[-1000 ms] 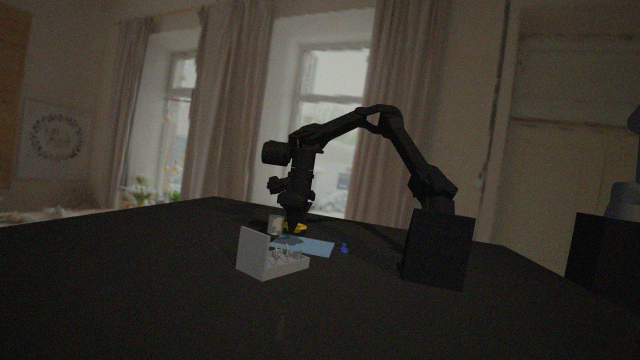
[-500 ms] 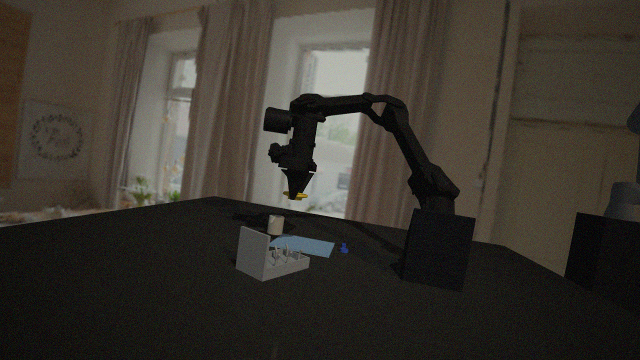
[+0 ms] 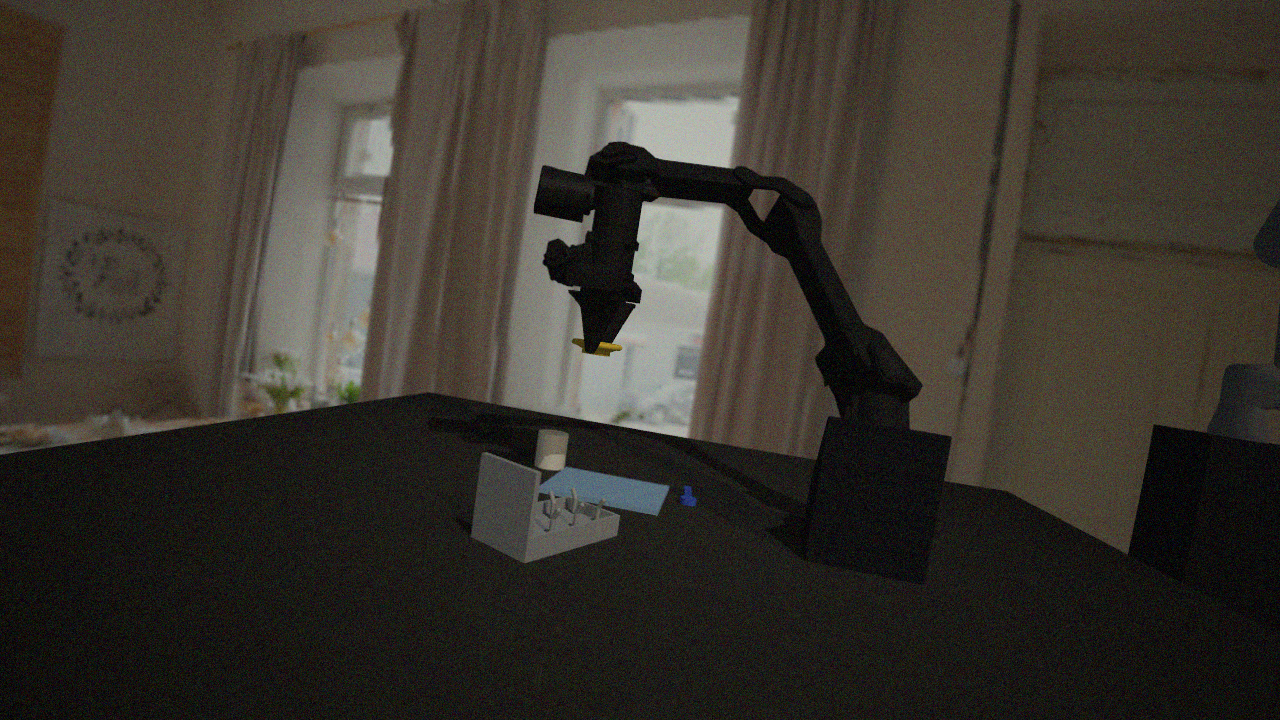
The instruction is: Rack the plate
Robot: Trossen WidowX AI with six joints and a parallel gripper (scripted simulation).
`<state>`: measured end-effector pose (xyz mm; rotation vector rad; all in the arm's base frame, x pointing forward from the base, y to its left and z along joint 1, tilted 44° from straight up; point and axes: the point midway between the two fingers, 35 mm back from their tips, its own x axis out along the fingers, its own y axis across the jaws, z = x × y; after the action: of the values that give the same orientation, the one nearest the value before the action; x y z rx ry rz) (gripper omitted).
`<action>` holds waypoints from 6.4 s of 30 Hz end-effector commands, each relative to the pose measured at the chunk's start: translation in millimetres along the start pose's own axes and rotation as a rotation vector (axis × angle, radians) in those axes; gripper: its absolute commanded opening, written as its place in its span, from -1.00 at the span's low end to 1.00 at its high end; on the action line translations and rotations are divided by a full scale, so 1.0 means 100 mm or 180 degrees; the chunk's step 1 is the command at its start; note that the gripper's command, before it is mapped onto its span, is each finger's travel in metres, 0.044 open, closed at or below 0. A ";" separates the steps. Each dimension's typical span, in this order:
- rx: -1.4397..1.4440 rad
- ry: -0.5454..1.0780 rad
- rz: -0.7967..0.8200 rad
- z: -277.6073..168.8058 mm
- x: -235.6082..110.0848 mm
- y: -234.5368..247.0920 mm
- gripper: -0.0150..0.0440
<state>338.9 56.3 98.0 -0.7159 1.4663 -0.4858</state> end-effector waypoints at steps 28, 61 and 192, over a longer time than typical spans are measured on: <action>0.1038 0.0352 0.0316 -0.60 0.21 1.02 -0.49; -0.0754 0.0486 0.2239 -0.70 0.96 1.18 -0.49; -0.2831 -0.4133 0.2586 -0.50 1.62 1.24 -0.14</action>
<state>284.5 25.2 -102.9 -0.7642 0.5086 1.1625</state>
